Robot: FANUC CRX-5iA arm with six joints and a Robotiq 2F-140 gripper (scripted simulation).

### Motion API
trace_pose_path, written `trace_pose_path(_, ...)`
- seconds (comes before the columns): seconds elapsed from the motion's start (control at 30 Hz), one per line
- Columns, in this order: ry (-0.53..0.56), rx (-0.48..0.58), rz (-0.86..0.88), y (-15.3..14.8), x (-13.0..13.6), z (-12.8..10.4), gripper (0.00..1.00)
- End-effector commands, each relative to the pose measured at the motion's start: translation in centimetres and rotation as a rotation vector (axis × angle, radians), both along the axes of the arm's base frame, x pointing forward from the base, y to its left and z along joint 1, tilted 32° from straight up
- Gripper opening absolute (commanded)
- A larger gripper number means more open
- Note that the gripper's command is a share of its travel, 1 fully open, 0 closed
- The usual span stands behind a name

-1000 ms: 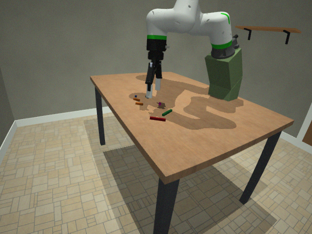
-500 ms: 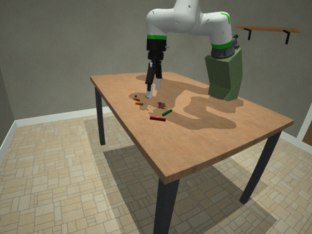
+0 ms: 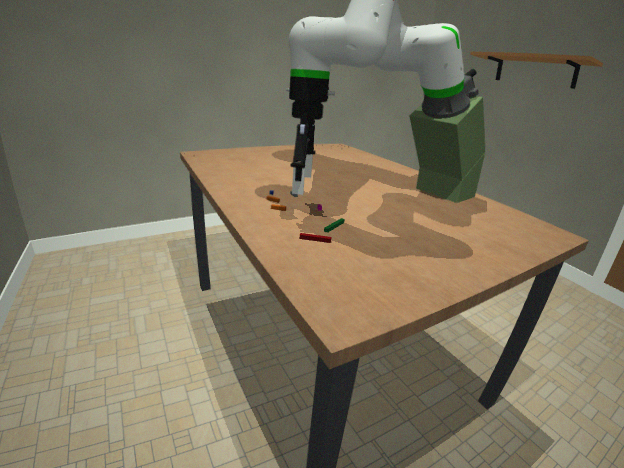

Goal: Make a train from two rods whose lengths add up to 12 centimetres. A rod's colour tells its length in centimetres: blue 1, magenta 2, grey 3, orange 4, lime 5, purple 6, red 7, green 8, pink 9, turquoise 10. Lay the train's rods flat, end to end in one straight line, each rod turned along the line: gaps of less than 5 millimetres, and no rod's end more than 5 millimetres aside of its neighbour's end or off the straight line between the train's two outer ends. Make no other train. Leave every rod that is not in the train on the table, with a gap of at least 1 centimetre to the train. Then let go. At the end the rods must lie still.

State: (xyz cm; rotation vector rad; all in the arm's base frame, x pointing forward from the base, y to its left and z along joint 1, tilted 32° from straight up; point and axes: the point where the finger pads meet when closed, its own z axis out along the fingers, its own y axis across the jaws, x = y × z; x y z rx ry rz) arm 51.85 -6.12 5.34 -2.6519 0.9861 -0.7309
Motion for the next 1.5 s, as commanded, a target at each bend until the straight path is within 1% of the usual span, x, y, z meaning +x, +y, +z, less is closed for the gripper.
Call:
trace_pose_path(0.0,0.002,-0.076,0.149,-1.6,0.3,0.3,1.00)
trace_pose_path(0.4,-0.004,-0.245,0.420,-4.5,0.8,1.0,1.00)
trace_pose_path(0.47,-0.004,-0.245,0.420,-4.5,0.8,1.0,1.00)
trace_pose_path(0.5,-0.007,-0.283,0.483,-5.1,0.9,1.2,1.00)
trace_pose_path(0.53,-0.007,-0.295,0.503,-5.3,0.9,1.2,1.00)
trace_pose_path(0.97,-0.023,-0.450,0.764,-7.7,1.3,2.0,1.00)
trace_pose_path(1.03,-0.023,-0.450,0.764,-7.7,1.3,2.0,1.00)
trace_pose_path(1.1,-0.029,-0.495,0.840,-8.4,1.4,2.2,1.00)
trace_pose_path(1.47,-0.049,-0.608,1.028,-10.1,1.7,2.8,1.00)
